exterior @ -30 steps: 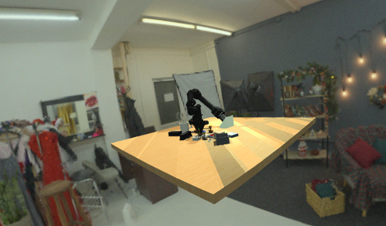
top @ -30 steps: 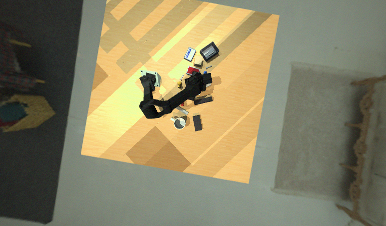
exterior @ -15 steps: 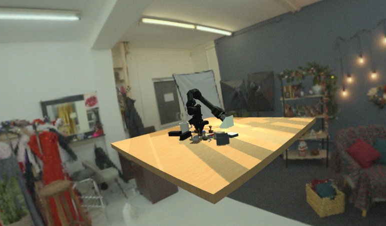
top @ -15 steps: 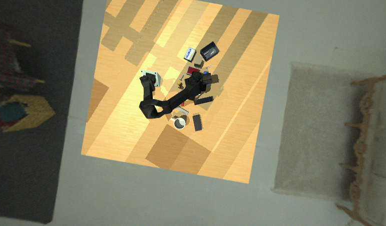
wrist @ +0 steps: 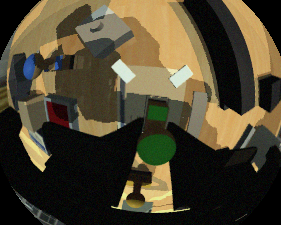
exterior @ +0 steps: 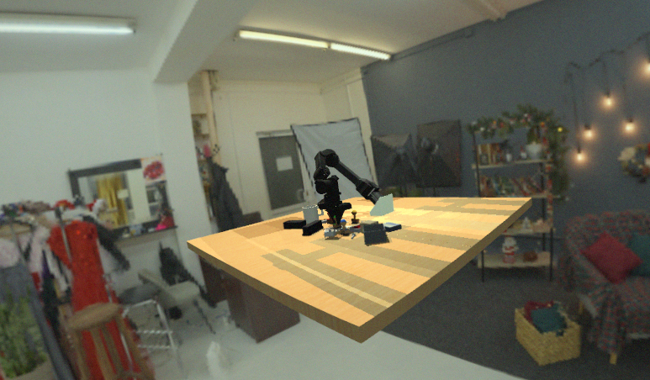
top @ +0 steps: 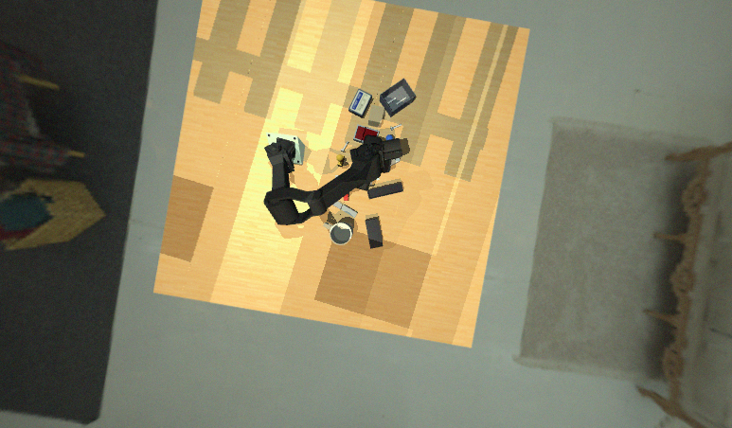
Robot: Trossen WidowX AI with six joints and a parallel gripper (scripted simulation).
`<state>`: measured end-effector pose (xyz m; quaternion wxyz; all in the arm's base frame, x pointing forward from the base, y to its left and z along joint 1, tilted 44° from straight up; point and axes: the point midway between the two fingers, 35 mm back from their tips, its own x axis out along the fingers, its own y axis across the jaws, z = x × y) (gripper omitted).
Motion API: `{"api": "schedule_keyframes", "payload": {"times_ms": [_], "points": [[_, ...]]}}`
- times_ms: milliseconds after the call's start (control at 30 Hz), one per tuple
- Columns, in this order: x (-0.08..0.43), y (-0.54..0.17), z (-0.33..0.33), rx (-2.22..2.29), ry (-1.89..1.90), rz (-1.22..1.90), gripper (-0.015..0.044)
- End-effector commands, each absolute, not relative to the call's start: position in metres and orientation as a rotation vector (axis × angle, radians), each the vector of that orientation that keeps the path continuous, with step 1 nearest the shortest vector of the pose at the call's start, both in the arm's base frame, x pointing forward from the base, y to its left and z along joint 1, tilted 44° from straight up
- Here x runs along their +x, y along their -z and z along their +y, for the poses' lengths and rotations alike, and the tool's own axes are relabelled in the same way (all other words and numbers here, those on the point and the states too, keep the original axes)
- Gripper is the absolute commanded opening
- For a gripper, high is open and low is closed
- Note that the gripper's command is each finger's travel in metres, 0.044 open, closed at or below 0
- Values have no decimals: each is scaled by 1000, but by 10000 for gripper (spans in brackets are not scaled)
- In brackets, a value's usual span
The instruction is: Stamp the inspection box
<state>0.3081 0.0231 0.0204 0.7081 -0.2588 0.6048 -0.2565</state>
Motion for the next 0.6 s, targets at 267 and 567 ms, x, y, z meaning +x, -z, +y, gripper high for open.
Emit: {"api": "schedule_keyframes", "payload": {"times_ms": [267,567], "points": [[309,-19,21,-577,573,1342,0],[308,-22,23,-577,573,1342,0]]}}
